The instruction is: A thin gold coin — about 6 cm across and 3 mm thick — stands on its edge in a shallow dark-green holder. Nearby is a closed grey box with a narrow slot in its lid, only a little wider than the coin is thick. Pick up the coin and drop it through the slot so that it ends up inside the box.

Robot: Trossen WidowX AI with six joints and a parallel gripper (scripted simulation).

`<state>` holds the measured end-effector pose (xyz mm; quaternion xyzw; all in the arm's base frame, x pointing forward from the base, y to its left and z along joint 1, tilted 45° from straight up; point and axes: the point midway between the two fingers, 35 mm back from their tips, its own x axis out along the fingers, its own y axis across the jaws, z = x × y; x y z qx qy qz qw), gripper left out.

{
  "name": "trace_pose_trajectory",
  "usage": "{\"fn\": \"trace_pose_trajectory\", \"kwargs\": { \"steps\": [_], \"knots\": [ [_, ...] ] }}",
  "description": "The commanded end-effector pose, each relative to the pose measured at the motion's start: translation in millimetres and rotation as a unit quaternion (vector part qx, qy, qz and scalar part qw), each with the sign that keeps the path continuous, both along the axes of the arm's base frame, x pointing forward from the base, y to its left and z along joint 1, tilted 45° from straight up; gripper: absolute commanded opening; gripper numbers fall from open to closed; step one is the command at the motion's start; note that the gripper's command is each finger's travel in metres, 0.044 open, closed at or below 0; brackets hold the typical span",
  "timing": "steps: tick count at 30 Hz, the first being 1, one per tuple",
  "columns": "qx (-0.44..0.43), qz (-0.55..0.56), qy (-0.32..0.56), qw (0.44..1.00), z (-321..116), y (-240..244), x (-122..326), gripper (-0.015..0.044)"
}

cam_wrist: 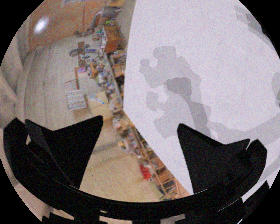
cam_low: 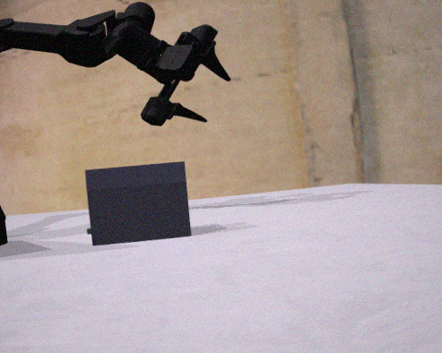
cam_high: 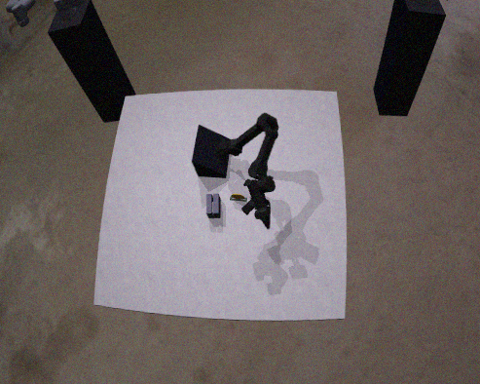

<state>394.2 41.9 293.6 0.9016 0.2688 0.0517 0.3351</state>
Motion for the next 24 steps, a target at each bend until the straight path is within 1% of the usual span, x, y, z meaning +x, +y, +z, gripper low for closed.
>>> {"fn": "trace_pose_trajectory", "kwargs": {
  "steps": [1, 3, 5, 9, 13, 18, 24],
  "knots": [
    [-0.006, 0.000, -0.001, 1.000, -1, -1, 0, 0.0374],
    [-0.057, 0.002, -0.008, 0.998, -10, -5, 1, 0.0321],
    [-0.133, 0.010, -0.019, 0.991, -24, -11, 1, 0.0269],
    [-0.278, 0.044, -0.040, 0.959, -51, -24, -3, 0.0164],
    [-0.407, 0.097, -0.063, 0.906, -76, -36, -10, 0.0161],
    [-0.537, 0.184, -0.103, 0.817, -104, -49, -25, 0.0161],
    [-0.594, 0.257, -0.126, 0.752, -125, -57, -42, 0.0161]
  ]
}}
